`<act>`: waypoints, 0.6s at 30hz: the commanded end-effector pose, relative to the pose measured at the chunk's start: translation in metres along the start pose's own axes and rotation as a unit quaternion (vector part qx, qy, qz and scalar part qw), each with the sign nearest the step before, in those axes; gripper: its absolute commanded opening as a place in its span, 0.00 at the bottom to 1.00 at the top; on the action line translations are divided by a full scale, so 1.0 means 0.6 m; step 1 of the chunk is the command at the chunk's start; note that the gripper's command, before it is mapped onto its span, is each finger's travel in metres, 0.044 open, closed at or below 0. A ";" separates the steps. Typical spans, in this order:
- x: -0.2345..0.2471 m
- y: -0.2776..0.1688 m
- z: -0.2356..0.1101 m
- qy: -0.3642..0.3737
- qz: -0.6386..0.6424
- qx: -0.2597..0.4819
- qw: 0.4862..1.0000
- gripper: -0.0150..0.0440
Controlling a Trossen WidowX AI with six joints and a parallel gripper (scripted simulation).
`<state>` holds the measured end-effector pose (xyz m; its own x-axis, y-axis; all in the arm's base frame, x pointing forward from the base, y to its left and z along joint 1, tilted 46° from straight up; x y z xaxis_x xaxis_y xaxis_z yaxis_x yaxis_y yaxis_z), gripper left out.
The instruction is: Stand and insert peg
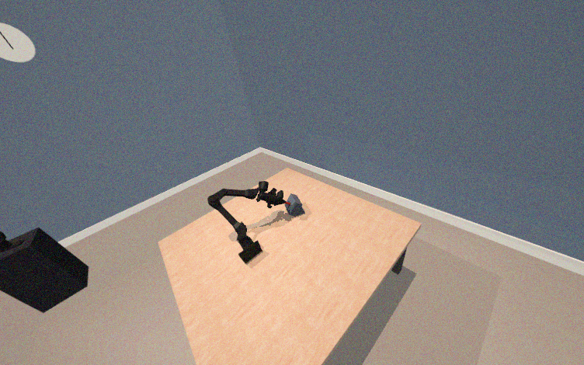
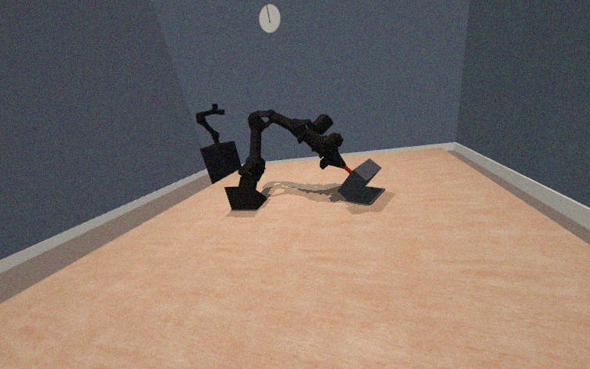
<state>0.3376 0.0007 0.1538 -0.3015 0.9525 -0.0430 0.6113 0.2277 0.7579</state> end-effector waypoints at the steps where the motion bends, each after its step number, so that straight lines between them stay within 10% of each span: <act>1: -0.001 0.002 0.004 -0.002 0.001 -0.002 1.000 0.25; 18: -0.003 0.000 0.022 -0.002 0.001 -0.002 1.000 0.25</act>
<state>0.3453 0.0022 0.1462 -0.3033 0.9519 -0.0427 0.6102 0.2284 0.7586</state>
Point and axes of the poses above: the point midway between the two fingers, 35 mm back from their tips, its own z axis out along the fingers, its own x axis across the jaws, y = z × x, the point moved 4 cm from there along -z, back along the fingers, and after that the axes turned 4 degrees about -z, right-handed, at the moved point
